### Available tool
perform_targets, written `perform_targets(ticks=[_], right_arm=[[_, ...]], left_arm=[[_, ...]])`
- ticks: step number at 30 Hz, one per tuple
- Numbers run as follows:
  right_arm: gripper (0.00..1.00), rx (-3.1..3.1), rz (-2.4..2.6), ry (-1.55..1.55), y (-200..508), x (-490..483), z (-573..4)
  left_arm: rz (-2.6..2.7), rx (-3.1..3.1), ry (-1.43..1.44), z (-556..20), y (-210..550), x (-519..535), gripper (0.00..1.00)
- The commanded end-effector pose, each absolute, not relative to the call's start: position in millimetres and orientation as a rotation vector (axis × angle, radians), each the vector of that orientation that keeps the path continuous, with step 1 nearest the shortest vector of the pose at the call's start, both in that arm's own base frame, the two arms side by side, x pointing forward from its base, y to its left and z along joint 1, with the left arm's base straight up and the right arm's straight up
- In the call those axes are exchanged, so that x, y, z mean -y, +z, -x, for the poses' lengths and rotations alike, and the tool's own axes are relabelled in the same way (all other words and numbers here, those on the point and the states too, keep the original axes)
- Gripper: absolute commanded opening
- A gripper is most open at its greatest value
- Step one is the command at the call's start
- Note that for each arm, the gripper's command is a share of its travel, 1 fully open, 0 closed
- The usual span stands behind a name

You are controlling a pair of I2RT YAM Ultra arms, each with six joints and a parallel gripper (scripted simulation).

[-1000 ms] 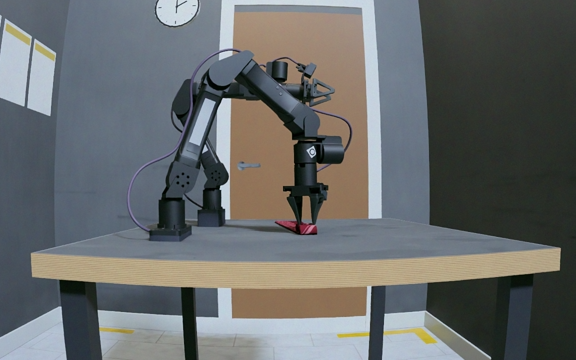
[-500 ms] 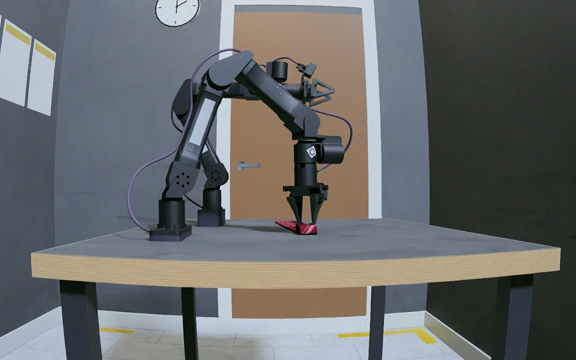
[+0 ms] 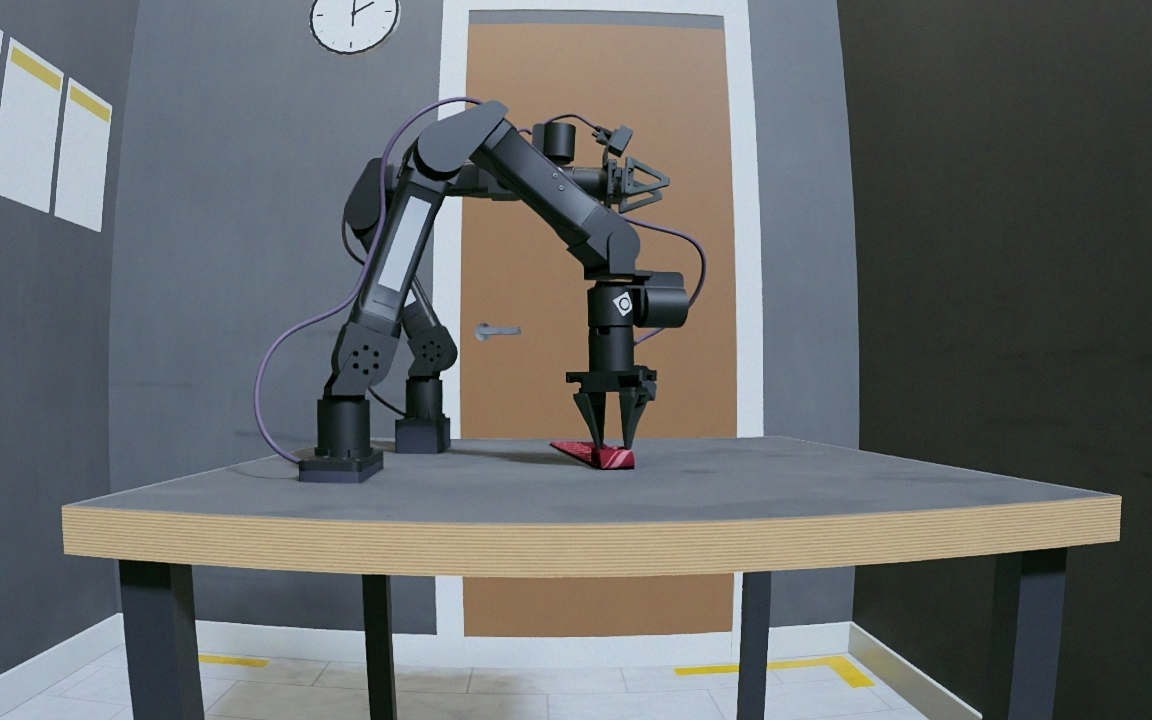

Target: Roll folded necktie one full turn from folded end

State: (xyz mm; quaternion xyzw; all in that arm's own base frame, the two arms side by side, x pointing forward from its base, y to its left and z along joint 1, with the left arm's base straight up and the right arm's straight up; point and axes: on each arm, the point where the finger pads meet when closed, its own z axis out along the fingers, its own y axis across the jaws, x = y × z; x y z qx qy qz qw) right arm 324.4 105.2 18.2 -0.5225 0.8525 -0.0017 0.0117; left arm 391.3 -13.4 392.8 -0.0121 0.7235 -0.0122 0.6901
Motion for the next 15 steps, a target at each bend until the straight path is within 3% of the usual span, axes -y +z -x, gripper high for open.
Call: perform_targets(ticks=[1,15], right_arm=[[0.38,-2.661,1.614,0.008,16.0,-107.4,-324.4],[0.38,-2.671,1.597,0.009,16.0,-107.4,-324.4]], left_arm=[[0.029,-1.570,-0.044,-390.2,413.7,13.8,1.00],[0.029,-1.570,-0.044,-390.2,413.7,13.8,1.00]])
